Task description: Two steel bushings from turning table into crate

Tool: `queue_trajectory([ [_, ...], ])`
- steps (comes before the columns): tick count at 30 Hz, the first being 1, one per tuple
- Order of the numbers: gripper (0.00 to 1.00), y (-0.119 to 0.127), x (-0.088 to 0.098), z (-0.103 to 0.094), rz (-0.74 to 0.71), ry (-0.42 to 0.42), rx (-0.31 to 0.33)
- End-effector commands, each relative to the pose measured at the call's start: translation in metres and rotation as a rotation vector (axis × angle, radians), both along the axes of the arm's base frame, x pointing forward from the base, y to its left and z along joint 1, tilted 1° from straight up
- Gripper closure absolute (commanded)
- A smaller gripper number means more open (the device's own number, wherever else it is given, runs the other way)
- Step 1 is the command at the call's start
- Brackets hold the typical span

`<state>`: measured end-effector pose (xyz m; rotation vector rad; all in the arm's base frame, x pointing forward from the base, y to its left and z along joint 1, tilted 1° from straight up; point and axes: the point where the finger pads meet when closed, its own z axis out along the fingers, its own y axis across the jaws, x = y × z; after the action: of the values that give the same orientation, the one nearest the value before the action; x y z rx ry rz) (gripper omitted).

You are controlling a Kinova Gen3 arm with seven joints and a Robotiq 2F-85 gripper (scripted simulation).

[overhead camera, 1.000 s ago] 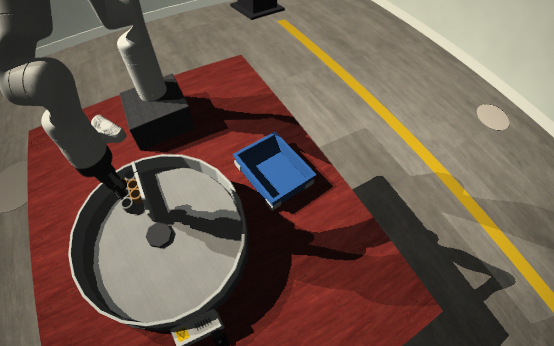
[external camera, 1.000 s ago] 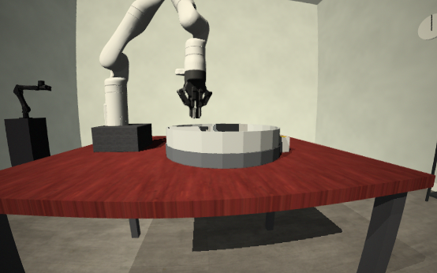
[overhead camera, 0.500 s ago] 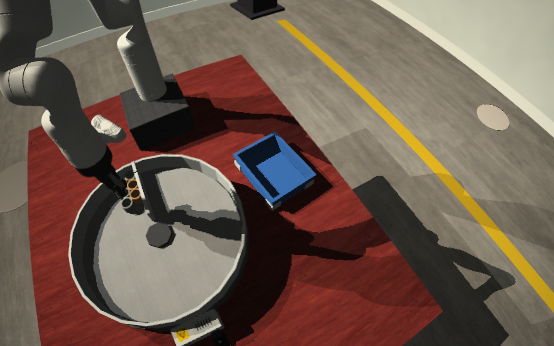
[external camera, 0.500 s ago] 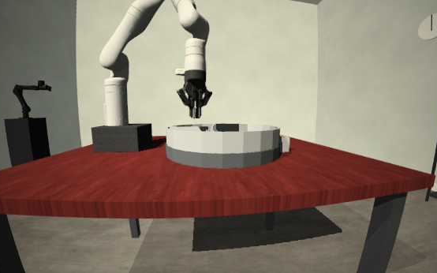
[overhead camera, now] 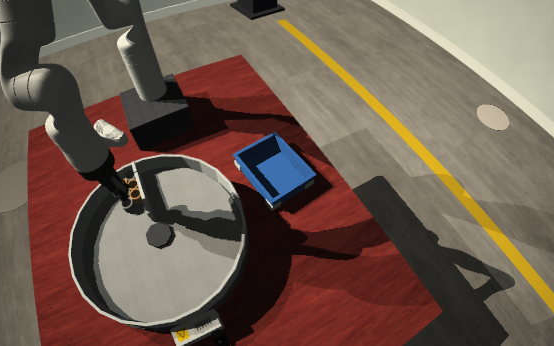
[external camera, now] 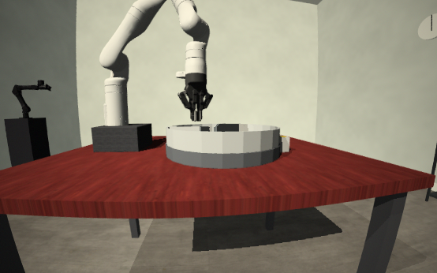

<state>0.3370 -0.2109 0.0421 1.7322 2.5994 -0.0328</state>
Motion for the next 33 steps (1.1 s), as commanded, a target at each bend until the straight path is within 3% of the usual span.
queue_trajectory([
  [1, 0.86, 0.000, -0.002, -0.004, -0.004, 0.003, 0.004],
  [9, 0.86, 0.000, -0.002, -0.004, -0.004, 0.003, 0.004],
  [14, 0.86, -0.001, 0.000, -0.017, -0.005, 0.001, 0.001],
  [26, 0.86, -0.001, 0.000, -0.017, -0.005, 0.001, 0.001],
  [33, 0.86, -0.003, 0.002, -0.030, -0.005, -0.002, -0.002],
])
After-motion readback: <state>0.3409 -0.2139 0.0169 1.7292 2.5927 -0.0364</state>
